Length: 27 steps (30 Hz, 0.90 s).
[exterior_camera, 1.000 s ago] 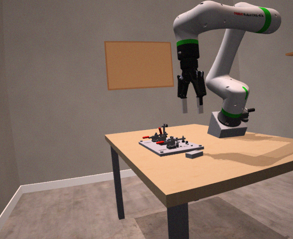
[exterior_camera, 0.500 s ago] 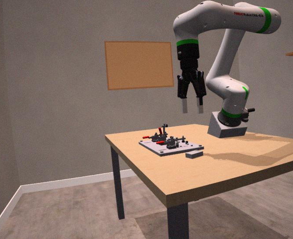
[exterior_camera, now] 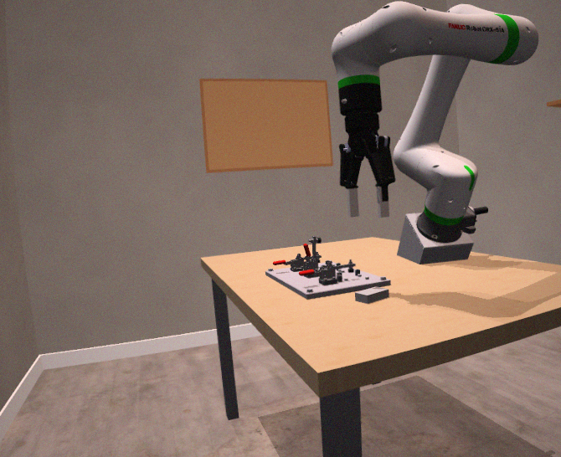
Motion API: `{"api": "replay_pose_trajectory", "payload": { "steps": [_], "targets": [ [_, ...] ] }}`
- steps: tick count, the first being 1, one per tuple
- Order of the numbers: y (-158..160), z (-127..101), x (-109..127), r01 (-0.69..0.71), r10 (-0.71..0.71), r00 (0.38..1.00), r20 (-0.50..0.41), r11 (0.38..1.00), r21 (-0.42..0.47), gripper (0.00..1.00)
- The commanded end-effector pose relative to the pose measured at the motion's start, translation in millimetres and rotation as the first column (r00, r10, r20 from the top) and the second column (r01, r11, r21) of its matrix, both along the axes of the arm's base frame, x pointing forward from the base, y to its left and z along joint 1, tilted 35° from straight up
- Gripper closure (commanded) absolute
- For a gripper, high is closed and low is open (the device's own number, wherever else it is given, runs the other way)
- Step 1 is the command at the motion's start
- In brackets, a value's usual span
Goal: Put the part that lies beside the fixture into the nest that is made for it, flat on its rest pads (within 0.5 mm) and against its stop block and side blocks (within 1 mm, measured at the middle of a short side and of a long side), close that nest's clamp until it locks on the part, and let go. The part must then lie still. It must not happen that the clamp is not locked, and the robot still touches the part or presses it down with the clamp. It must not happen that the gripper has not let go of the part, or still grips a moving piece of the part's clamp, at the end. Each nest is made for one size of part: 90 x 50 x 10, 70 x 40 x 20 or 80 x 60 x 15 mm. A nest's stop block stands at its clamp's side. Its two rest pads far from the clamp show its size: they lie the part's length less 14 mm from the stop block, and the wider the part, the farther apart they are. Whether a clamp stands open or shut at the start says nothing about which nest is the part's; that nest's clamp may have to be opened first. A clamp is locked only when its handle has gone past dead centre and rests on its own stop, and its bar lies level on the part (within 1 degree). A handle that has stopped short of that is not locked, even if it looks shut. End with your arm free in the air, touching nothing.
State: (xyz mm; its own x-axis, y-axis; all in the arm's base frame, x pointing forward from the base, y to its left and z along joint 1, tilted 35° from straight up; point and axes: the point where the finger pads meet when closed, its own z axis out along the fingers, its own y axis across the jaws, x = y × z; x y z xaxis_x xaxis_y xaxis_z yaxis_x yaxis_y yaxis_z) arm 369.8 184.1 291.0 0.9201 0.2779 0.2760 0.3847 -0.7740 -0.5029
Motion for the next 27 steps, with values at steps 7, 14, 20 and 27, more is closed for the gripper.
{"api": "replay_pose_trajectory", "payload": {
  "steps": [7,14,20,27],
  "targets": [
    [2.7,-3.8,0.5,0.0,0.0,1.0,0.0,1.0,0.0,0.42],
    [11.6,-16.8,1.7,0.0,0.0,1.0,0.0,1.0,0.0,0.42],
    [19.5,-28.1,2.7,0.0,0.0,1.0,0.0,1.0,0.0,0.42],
    [36.7,-52.8,4.9,0.0,0.0,1.0,0.0,1.0,0.0,0.42]
  ]
}}
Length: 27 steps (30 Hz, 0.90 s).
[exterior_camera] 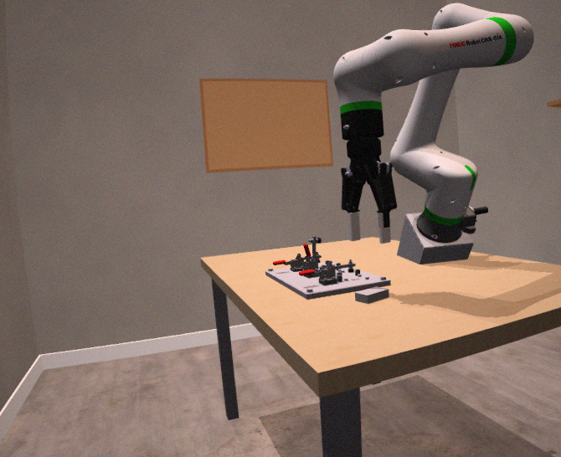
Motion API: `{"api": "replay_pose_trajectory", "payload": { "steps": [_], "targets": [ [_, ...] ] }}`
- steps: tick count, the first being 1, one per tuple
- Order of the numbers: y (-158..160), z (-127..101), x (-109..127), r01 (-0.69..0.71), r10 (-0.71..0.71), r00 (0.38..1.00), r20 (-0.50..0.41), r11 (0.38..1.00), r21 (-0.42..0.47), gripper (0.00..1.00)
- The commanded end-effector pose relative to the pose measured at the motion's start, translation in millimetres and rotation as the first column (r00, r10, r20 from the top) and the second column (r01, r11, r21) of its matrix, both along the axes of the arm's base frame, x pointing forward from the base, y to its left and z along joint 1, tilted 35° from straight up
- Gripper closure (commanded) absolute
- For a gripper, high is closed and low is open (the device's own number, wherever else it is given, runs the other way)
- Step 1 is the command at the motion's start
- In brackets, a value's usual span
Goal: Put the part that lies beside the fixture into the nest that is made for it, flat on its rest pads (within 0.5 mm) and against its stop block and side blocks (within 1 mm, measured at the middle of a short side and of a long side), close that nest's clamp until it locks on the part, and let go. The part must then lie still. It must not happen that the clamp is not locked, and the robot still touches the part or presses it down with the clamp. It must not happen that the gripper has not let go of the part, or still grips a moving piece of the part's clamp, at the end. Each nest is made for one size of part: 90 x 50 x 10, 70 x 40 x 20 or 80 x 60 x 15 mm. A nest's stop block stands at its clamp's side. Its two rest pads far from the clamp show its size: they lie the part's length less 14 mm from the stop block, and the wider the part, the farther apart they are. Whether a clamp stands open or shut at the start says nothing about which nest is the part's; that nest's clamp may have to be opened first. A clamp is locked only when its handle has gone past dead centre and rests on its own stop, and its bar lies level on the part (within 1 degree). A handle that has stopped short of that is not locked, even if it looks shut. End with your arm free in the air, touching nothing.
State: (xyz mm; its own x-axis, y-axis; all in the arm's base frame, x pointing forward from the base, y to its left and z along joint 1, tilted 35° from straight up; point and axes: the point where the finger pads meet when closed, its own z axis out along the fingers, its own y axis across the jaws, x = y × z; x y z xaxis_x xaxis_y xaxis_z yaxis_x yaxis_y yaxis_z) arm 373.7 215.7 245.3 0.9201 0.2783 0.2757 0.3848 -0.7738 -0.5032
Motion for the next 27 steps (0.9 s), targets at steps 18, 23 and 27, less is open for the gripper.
{"api": "replay_pose_trajectory", "payload": {
  "steps": [18,23,27],
  "targets": [
    [42.7,-61.2,6.0,0.001,-0.001,1.0,0.001,1.0,0.0,0.42],
    [49.3,-70.7,6.8,0.001,-0.001,1.0,0.001,1.0,0.0,0.42],
    [50.9,-73.1,7.1,0.001,-0.001,1.0,0.001,1.0,0.0,0.42]
  ]
}}
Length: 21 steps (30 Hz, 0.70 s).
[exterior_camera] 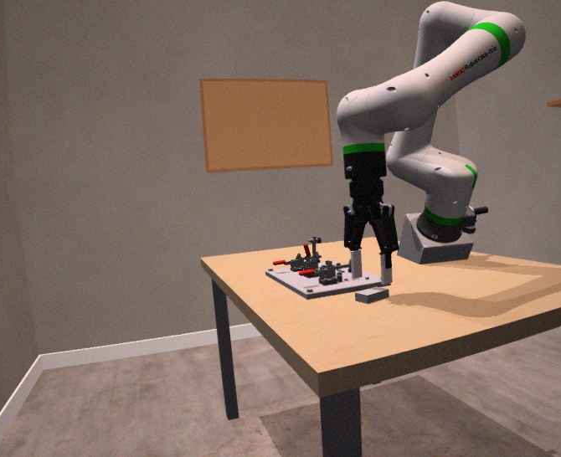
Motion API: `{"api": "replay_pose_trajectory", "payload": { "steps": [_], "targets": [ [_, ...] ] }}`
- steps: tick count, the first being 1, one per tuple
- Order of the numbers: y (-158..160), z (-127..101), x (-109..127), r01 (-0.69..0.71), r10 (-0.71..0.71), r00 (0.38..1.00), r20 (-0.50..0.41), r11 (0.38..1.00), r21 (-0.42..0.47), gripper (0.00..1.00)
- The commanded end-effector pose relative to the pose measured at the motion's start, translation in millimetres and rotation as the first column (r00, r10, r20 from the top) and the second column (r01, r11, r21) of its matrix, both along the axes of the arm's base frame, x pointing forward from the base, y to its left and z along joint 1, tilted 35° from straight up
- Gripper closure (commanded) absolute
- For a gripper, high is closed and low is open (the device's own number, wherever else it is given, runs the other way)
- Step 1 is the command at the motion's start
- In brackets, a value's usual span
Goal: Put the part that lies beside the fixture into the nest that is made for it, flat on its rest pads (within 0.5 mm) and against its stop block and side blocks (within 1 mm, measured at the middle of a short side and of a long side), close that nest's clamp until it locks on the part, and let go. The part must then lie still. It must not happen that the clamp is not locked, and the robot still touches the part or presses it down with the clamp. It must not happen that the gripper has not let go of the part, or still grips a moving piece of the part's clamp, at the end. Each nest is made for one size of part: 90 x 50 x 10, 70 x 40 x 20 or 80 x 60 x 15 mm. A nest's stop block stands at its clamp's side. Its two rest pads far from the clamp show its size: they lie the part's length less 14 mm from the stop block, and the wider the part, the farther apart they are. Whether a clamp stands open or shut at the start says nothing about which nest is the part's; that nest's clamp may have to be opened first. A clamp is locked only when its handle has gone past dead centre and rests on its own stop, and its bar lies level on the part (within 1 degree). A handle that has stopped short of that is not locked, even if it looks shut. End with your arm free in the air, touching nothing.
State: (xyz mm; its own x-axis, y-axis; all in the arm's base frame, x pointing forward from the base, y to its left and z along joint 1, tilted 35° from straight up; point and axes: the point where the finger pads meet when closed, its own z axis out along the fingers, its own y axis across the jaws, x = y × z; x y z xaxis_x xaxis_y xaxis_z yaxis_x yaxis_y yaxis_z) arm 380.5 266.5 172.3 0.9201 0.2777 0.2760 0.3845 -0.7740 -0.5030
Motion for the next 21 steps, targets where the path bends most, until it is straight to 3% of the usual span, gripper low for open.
{"api": "replay_pose_trajectory", "payload": {
  "steps": [1,21],
  "targets": [
    [0.8,-1.0,0.3,0.0,0.0,1.0,0.0,1.0,0.0,0.42],
    [2.4,-3.4,0.5,0.0,0.0,1.0,0.0,1.0,0.0,0.42]
  ]
}}
